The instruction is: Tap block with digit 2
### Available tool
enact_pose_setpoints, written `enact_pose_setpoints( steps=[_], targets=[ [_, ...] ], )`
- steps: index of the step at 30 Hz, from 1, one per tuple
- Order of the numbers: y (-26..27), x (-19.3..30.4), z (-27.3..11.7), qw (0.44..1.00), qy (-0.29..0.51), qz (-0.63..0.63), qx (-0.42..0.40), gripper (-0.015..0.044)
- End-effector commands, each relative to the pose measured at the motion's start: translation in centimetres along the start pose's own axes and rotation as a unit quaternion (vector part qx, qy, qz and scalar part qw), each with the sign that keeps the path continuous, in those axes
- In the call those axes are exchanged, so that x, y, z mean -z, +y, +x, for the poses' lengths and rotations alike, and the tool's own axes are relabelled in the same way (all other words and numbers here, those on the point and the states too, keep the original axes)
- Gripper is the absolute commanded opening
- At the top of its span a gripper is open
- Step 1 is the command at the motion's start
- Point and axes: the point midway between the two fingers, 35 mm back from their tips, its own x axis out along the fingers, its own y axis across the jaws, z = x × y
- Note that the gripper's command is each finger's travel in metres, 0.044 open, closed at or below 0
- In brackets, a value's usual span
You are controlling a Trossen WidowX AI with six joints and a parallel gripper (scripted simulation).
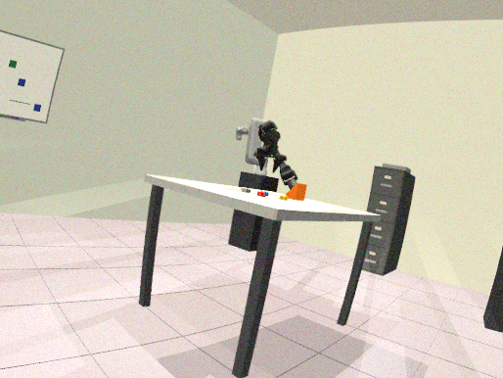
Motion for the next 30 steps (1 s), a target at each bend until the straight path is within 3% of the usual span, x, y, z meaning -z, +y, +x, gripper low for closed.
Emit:
enact_pose_setpoints(
  steps=[1,8,16,22,30],
  targets=[
    [0.1,0.2,0.1,1.000,0.002,0.000,0.000,0.0400],
    [0.1,0.2,0.1,1.000,0.002,0.000,0.000,0.0400],
    [0.1,0.2,8.0,1.000,0.002,0.001,0.001,0.0190],
    [0.1,0.2,8.2,1.000,0.002,0.001,0.002,0.0032],
    [0.1,0.2,8.2,1.000,0.002,0.001,0.002,0.0020]
  ],
)
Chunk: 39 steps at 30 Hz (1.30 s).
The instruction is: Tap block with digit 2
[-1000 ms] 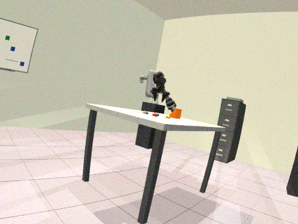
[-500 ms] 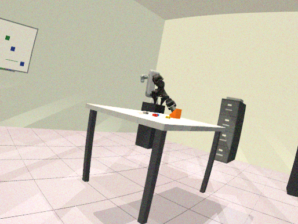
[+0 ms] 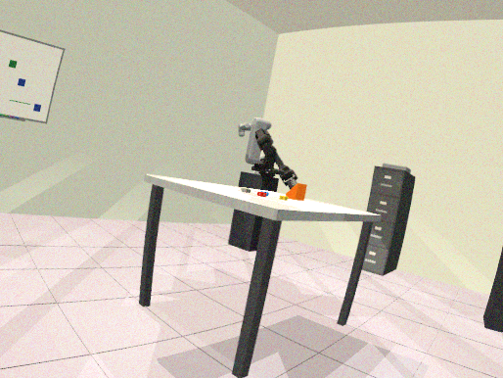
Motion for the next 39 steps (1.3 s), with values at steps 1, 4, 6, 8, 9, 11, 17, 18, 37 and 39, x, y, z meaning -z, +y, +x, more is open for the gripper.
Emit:
enact_pose_setpoints(
  steps=[1,4,6,8,9,11,17,18,37,39],
  targets=[
    [-0.1,0.2,0.3,1.000,0.002,-0.003,0.003,0.0020],
    [-0.1,0.2,0.3,1.000,0.002,-0.003,0.003,0.0020],
    [-0.1,0.2,0.4,1.000,0.002,-0.003,0.003,0.0020],
    [-0.1,0.2,0.7,1.000,0.002,-0.003,0.003,0.0020],
    [-0.1,0.2,0.9,1.000,0.002,-0.003,0.003,0.0020],
    [-0.1,0.2,1.2,1.000,0.002,-0.003,0.003,0.0020],
    [-0.1,0.2,2.1,1.000,0.002,-0.003,0.003,0.0020],
    [-0.1,0.2,2.3,1.000,0.002,-0.003,0.003,0.0020],
    [-0.1,0.2,0.3,1.000,0.002,-0.003,0.003,0.0020],
    [-0.1,0.2,0.3,1.000,0.002,-0.003,0.003,0.0020]
  ],
)
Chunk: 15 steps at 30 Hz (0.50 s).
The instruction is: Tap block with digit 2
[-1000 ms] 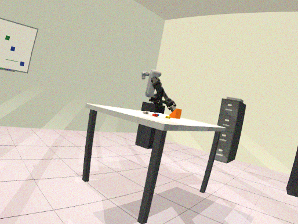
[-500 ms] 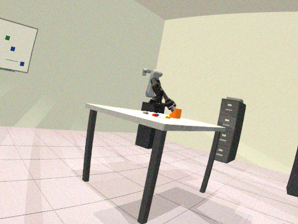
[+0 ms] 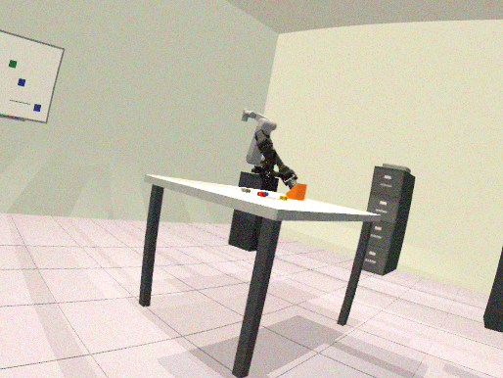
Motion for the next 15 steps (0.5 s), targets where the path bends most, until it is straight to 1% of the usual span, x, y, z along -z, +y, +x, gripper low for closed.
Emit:
enact_pose_setpoints(
  steps=[1,4,8,15],
  targets=[
    [0.0,-0.1,-1.0,1.000,-0.001,0.003,-0.002,0.0020],
    [2.0,-0.8,-2.1,1.000,-0.003,0.002,-0.009,0.0099],
    [8.3,-1.6,-5.0,1.000,-0.004,0.000,-0.020,0.0204],
    [18.4,0.7,-8.7,1.000,-0.002,0.001,-0.018,0.0387]
  ],
)
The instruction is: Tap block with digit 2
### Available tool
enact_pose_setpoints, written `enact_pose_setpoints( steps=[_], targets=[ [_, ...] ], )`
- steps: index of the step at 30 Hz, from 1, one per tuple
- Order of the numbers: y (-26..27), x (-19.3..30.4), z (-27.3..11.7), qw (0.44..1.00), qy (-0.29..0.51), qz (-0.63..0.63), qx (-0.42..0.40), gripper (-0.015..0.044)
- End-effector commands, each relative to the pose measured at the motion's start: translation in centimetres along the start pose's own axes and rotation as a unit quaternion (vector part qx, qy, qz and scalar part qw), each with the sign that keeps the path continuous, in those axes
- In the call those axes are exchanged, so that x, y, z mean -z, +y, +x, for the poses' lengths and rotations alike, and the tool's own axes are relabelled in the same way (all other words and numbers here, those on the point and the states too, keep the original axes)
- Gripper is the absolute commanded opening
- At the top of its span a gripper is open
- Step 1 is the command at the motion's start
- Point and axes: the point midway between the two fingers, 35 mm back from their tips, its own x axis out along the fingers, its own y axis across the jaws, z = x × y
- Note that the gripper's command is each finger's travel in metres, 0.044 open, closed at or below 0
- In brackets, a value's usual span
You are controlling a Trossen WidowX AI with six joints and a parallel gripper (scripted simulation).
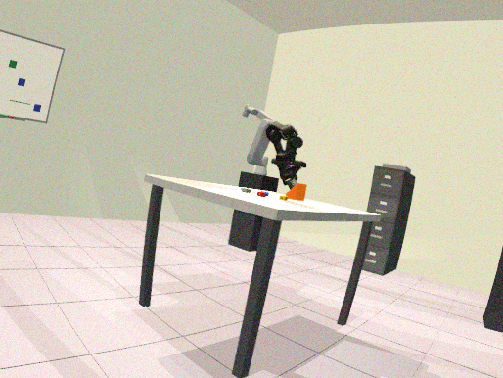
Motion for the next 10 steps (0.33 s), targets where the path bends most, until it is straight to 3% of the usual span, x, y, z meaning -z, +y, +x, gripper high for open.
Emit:
enact_pose_setpoints(
  steps=[1,10],
  targets=[
    [6.3,2.4,-1.7,1.000,0.003,0.001,0.006,0.0400],
    [8.4,3.6,-2.1,1.000,0.003,0.003,0.011,0.0400]
  ],
)
